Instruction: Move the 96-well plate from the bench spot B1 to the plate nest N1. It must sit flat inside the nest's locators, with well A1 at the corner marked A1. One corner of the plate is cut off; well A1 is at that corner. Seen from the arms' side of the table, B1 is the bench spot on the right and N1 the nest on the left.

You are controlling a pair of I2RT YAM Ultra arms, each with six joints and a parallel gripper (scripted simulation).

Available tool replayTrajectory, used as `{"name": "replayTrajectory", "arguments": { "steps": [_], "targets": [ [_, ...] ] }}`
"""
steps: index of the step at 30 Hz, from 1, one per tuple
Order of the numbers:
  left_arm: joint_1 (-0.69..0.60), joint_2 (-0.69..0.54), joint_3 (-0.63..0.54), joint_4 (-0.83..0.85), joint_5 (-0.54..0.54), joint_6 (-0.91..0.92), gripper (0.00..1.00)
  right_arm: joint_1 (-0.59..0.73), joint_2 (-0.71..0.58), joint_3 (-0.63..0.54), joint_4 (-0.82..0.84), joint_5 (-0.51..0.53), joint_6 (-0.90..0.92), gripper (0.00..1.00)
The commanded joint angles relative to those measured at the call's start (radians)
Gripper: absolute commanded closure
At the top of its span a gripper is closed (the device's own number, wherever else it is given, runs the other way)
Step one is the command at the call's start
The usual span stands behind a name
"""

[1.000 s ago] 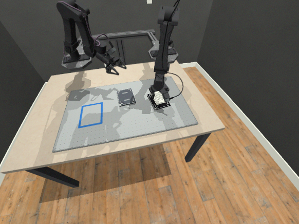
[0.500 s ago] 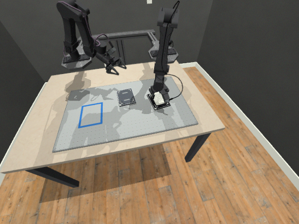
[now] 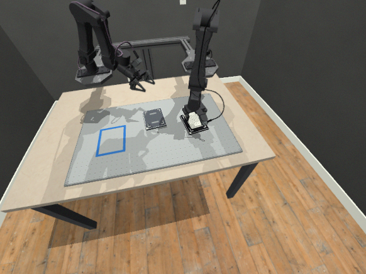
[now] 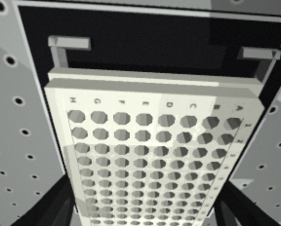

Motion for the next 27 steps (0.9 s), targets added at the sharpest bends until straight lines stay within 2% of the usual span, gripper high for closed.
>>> {"name": "replayTrajectory", "arguments": {
  "steps": [1,19,27],
  "targets": [
    [-0.009,-0.031,-0.029,-0.017,-0.002,-0.011,0.2,-0.003,0.006,-0.014,0.001,-0.005,-0.005,0.0],
    [-0.009,-0.037,-0.03,-0.028,-0.002,-0.011,0.2,-0.003,0.006,-0.014,0.001,-0.005,-0.005,0.0],
    [-0.011,-0.039,0.024,-0.056,0.003,-0.013,0.2,-0.003,0.006,-0.014,0.001,-0.005,-0.005,0.0]
  ]
}}
